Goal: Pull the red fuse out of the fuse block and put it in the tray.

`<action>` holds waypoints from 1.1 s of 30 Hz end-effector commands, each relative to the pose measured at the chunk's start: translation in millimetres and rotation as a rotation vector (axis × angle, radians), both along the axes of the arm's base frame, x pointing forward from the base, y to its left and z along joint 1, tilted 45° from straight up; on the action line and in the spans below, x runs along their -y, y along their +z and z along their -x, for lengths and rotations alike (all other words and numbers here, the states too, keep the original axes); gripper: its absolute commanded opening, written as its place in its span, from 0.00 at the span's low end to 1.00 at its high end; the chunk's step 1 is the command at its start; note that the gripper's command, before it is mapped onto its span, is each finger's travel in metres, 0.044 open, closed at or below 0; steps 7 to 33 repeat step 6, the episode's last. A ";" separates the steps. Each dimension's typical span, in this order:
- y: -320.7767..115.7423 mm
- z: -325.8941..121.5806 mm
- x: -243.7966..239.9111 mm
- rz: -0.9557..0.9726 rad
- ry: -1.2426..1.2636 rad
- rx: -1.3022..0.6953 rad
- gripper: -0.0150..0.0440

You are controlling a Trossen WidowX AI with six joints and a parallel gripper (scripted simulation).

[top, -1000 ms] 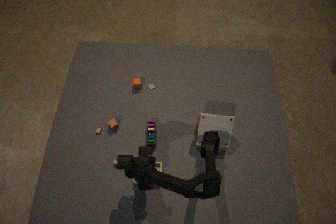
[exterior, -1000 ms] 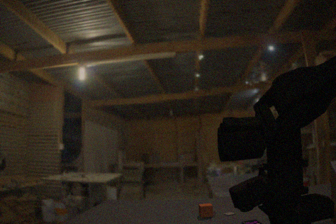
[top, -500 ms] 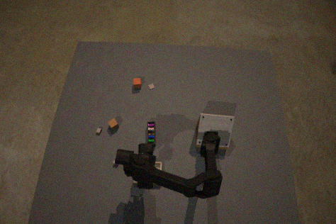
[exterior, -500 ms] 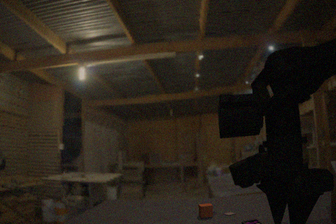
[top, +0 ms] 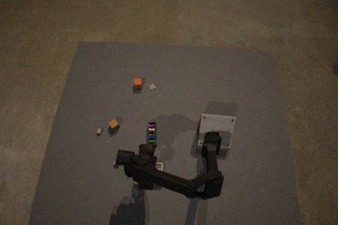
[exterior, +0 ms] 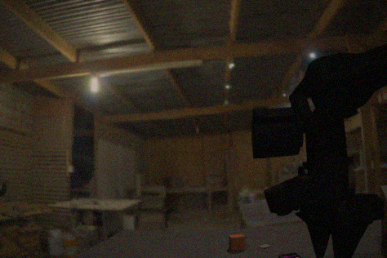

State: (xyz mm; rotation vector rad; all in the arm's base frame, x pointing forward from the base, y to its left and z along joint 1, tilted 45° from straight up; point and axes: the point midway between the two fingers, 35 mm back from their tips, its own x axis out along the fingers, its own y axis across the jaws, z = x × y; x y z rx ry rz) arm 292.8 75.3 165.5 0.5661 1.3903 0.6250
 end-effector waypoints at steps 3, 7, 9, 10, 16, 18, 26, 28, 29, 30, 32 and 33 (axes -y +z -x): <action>-0.1 0.0 0.0 0.000 0.000 0.000 0.81; -0.1 0.0 0.0 0.000 0.000 0.000 0.81; -0.1 0.0 0.0 0.000 0.000 0.000 0.81; -0.1 0.0 0.0 0.000 0.000 0.000 0.81; -0.1 0.0 0.0 0.000 0.000 0.000 0.81; -0.1 0.0 0.0 0.000 0.000 0.000 0.81; -0.1 0.0 0.0 0.000 0.000 0.000 0.81; -0.1 0.0 0.0 0.000 0.000 0.000 0.81; -0.1 0.0 0.0 0.000 0.000 0.000 0.81; -0.1 0.0 0.0 0.000 0.000 0.000 0.81; -0.1 0.0 0.0 0.000 0.000 0.000 0.81; -0.1 0.0 0.0 0.000 0.000 0.000 0.81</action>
